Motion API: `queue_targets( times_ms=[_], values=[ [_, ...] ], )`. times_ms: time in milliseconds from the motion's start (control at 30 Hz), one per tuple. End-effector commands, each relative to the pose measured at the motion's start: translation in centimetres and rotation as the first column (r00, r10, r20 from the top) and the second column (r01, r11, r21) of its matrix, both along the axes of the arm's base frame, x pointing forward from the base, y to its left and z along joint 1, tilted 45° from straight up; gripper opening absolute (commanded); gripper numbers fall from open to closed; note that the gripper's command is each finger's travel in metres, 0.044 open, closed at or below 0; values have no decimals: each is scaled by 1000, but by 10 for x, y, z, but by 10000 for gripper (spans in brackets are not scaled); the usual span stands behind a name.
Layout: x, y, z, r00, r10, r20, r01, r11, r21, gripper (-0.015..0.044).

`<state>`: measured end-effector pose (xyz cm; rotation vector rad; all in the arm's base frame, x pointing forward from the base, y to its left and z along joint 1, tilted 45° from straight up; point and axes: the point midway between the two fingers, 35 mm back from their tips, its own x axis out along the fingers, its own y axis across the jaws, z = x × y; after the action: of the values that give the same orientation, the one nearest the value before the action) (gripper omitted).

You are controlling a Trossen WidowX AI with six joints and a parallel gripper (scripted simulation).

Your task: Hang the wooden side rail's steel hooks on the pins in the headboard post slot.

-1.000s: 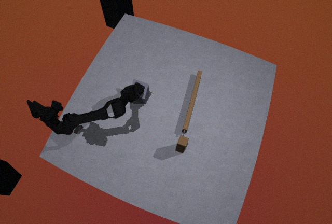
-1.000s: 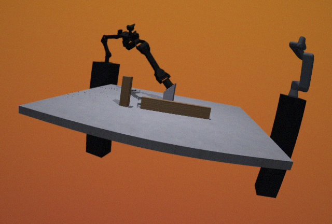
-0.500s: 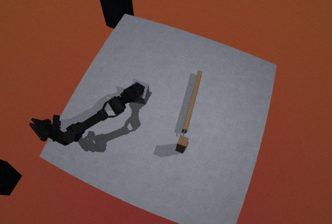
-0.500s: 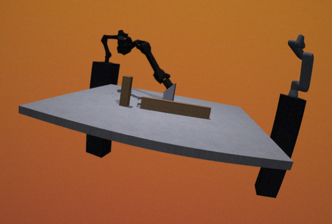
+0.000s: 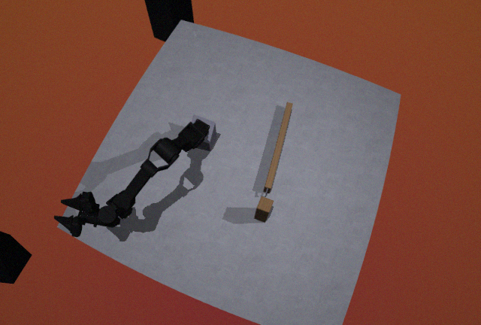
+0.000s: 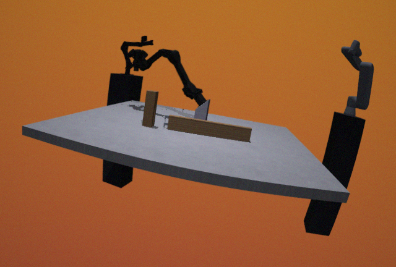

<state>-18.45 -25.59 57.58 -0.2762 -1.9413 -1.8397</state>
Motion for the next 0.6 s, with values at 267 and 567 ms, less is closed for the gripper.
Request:
queue_targets(
  times_ms=[267,567],
  values=[
    [73,-64,-29,985,158,-73,-115,906,406,440],
    [127,-88,-52,954,260,-150,-98,743,662,440]
  ],
)
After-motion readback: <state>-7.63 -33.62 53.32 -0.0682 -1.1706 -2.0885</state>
